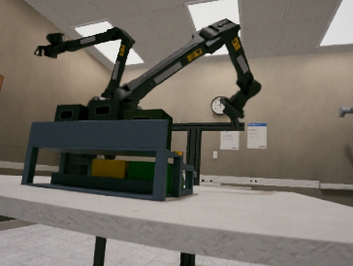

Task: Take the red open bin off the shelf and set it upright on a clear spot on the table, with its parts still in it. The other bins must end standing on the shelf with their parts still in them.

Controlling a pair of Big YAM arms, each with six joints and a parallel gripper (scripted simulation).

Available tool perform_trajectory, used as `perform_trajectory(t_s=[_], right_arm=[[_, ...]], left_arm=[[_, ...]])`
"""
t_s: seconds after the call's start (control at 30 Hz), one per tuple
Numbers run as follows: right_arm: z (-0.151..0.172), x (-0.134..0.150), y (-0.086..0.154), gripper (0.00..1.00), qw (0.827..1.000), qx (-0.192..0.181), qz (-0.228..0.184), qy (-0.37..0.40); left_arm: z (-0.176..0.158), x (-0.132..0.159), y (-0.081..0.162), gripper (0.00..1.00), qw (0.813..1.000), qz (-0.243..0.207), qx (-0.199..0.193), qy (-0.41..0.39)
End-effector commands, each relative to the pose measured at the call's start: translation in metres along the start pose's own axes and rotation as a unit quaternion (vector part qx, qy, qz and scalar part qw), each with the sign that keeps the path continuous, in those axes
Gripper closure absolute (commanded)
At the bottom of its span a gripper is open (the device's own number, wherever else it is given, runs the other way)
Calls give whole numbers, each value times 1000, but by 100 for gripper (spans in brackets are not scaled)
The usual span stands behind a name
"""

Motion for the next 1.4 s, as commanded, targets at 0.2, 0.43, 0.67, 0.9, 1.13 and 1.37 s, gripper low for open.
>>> perform_trajectory(t_s=[0.2, 0.43, 0.67, 0.9, 1.13, 1.37], right_arm=[[-10, -37, 6, 0, 1000, 9, -27, 10], [-10, -37, 6, 0, 1000, 9, -27, 10], [-10, -37, 6, 0, 1000, 9, -27, 10], [-10, -37, 6, 0, 1000, 9, -27, 10], [-10, -37, 6, 0, 1000, 9, -27, 10], [-10, -37, 6, 0, 1000, 9, -27, 10]], left_arm=[[23, -2, 8, 90, 1000, -7, -8, 12], [25, -2, 9, 90, 1000, -8, -9, 13], [27, -3, 10, 91, 1000, -9, -10, 14], [28, -3, 11, 91, 1000, -9, -11, 15], [30, -3, 12, 91, 1000, -10, -11, 15], [29, -3, 12, 92, 1000, -10, -11, 15]])
Point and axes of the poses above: on each arm, the point where the finger pads meet when closed, its own y axis back along the fingers, its own z axis across the jaws, x = y × z, the point moved 1 cm from there along y, back along the fingers, and after that the axes turned 13 degrees about y, right-handed, at the moved point
